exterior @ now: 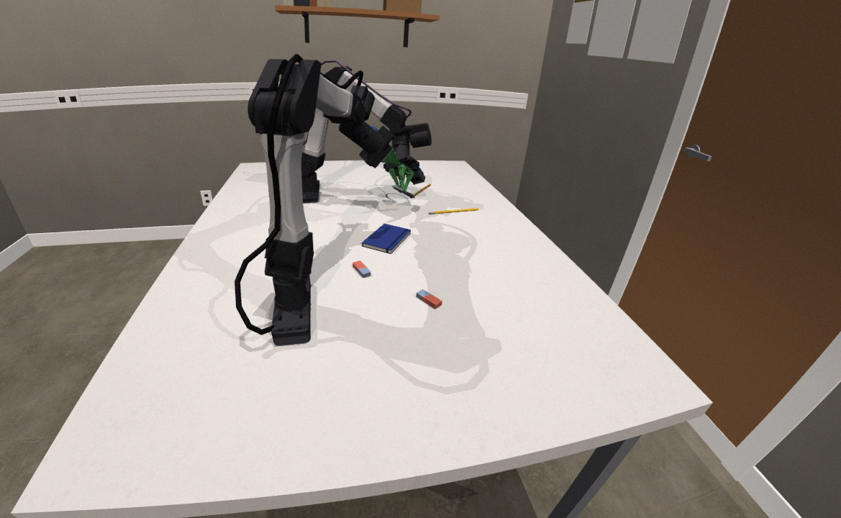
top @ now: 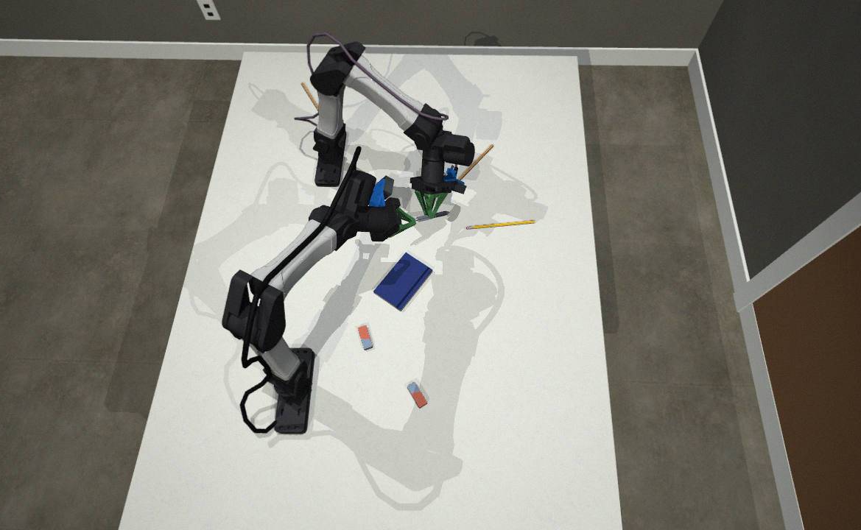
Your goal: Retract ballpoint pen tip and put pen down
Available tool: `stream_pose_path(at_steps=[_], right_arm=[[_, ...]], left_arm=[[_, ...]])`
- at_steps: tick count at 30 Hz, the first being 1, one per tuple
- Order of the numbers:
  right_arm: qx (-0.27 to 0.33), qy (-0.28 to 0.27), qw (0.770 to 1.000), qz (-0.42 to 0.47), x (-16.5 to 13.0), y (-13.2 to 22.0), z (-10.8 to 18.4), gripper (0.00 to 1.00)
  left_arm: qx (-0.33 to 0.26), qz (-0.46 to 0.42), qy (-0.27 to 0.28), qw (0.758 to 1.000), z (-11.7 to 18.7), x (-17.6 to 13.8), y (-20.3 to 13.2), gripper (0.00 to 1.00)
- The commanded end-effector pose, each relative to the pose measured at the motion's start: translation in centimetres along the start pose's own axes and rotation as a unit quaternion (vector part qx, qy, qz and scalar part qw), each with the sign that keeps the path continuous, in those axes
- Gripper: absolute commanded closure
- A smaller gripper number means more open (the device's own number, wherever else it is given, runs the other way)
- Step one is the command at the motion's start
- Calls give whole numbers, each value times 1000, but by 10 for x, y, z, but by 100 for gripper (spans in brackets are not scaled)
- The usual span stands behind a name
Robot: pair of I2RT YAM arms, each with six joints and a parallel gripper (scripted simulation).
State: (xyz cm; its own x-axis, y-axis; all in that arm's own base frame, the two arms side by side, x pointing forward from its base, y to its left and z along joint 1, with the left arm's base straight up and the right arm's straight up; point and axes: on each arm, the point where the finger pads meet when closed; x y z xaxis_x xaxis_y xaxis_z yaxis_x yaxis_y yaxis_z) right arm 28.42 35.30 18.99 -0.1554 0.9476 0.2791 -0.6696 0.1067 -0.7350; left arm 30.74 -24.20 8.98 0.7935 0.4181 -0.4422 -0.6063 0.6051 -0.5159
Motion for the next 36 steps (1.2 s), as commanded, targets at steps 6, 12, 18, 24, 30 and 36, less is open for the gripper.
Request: stream_pose_path(at_steps=[6, 12, 18, 24, 30, 36], right_arm=[[-26, -31, 991, -129, -20, -43, 3, 99], [-51, -36, 975, -212, -49, -78, 5, 99], [-79, -50, 952, -293, -77, -111, 12, 99], [-95, -57, 934, -341, -96, -129, 16, 99], [-130, -73, 901, -408, -128, -160, 32, 99], [-163, -95, 863, -469, -158, -187, 50, 99]], left_arm=[[118, 8, -126, 985, 8, 47, 37, 88], [207, 5, -201, 957, 24, 69, 69, 88], [295, -4, -262, 919, 48, 86, 97, 88], [274, -5, -268, 924, 52, 84, 88, 88], [231, -2, -257, 938, 51, 80, 73, 88], [269, 10, -238, 933, 31, 87, 103, 88]])
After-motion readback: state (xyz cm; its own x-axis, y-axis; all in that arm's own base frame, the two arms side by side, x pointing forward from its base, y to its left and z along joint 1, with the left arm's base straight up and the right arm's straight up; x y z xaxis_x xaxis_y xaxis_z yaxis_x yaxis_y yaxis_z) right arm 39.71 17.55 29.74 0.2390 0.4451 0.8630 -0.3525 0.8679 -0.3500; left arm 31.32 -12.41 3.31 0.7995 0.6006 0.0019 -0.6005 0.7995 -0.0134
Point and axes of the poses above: on each arm, the point where the finger pads meet when closed, its own z axis back along the fingers, its own y axis across the jaws, x = y × z, and after that the axes turned 9 degrees about -z, right-handed
